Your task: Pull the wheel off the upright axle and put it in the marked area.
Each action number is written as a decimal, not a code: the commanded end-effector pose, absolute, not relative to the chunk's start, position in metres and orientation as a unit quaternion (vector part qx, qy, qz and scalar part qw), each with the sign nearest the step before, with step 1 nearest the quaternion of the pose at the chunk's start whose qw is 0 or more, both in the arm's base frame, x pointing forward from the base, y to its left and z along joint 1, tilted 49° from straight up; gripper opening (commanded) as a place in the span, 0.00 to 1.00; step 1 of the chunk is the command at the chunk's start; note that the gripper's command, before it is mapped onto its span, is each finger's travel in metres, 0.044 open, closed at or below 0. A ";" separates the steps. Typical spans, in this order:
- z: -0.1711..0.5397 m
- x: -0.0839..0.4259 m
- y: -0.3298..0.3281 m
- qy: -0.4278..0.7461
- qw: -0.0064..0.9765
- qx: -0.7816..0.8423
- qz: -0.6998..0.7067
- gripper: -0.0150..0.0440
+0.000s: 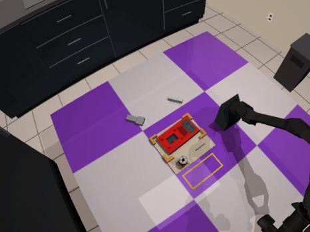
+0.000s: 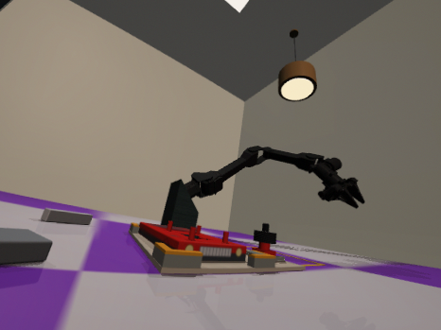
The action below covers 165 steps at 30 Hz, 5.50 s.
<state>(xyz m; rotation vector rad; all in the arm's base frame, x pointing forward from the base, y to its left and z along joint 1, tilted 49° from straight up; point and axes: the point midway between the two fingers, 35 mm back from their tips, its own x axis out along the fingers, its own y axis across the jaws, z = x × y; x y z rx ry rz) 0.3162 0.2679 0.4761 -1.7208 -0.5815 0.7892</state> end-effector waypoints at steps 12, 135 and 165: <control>0.313 0.408 0.195 0.070 0.694 -0.541 0.471 0.76; 0.034 0.358 0.033 0.622 0.669 0.290 0.286 0.25; 0.040 0.357 0.030 0.620 0.669 0.292 0.286 0.43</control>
